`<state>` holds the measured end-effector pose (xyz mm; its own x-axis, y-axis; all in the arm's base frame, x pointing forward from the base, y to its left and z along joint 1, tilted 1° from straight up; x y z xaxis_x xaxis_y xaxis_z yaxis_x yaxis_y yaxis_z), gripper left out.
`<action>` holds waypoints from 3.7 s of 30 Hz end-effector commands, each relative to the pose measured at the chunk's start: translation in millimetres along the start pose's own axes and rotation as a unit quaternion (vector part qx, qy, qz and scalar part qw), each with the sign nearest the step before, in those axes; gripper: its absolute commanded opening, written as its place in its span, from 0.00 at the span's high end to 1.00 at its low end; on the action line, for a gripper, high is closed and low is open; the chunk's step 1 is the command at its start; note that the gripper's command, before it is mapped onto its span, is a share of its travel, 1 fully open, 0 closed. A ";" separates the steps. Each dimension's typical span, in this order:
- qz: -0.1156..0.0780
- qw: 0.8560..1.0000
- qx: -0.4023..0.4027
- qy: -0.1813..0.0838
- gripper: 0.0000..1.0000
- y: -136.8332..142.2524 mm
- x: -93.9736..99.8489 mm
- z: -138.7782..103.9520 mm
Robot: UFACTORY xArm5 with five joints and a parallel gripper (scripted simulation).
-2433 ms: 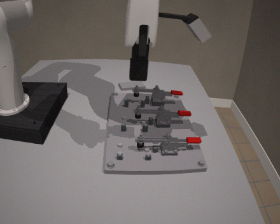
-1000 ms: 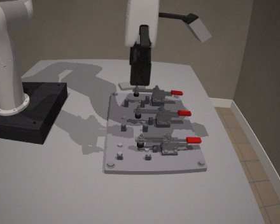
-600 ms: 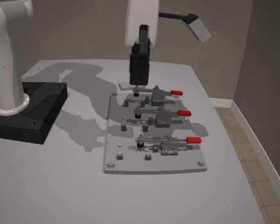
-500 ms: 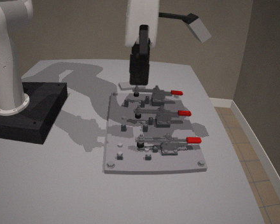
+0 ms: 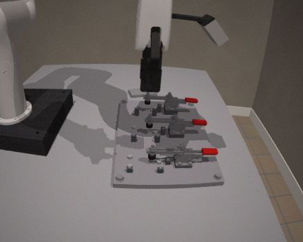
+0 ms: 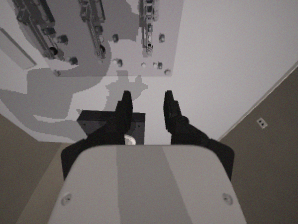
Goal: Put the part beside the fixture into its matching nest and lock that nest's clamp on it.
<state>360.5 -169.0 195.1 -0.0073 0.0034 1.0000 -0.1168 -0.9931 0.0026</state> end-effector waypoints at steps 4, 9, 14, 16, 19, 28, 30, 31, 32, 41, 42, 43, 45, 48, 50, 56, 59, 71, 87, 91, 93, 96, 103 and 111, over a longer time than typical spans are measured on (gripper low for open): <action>-0.001 1.000 0.000 0.002 0.53 0.3 1.3 0.9; -0.001 1.000 0.000 0.002 0.53 0.3 1.3 0.9; -0.001 1.000 0.000 0.002 0.53 0.3 1.4 0.9; -0.001 1.000 0.000 0.002 0.53 0.3 1.4 1.0; -0.001 1.000 0.000 0.002 0.53 0.3 1.4 1.0; -0.001 1.000 0.000 0.002 0.53 0.3 1.4 1.0; -0.001 1.000 0.000 0.002 0.53 0.3 1.4 1.0; -0.001 1.000 0.000 0.002 0.53 0.3 1.4 1.0; -0.001 1.000 0.000 0.002 0.53 0.3 1.4 1.0; -0.001 1.000 0.000 0.002 0.53 0.3 1.4 6.6; -0.001 1.000 0.000 0.002 0.53 0.3 1.4 9.5; 0.000 1.000 0.000 0.002 0.53 0.3 1.4 13.1; 0.000 1.000 0.000 0.002 0.53 0.3 1.4 22.2; 0.000 1.000 0.000 0.002 0.53 0.2 1.3 40.1; 0.000 1.000 0.000 0.002 0.53 0.2 1.3 54.0; 0.000 1.000 0.000 0.001 0.53 0.1 1.3 83.1; 0.000 1.000 0.000 0.001 0.53 0.0 1.2 103.2; 0.000 1.000 0.000 0.001 0.53 -0.1 1.2 139.4; 0.000 1.000 0.000 0.001 0.53 0.1 -8.3 140.8; 0.000 1.000 0.000 0.001 0.53 0.3 -20.9 140.7; 0.000 1.000 0.000 0.001 0.53 0.4 -29.1 140.7; 0.000 1.000 0.000 0.001 0.53 0.6 -43.3 140.7; 0.000 1.000 0.000 0.001 0.53 1.2 -75.1 140.6; 0.000 1.000 0.000 0.001 0.53 1.7 -108.3 140.6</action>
<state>499.1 -186.7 100.6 -0.0062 0.0024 1.0000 -0.1168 -0.9931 0.0016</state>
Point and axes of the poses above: the point where the finger pads meet when closed, its own x axis back along the fingers, its own y axis across the jaws, z = x × y, the point moved 3 cm from there along x, back along the fingers
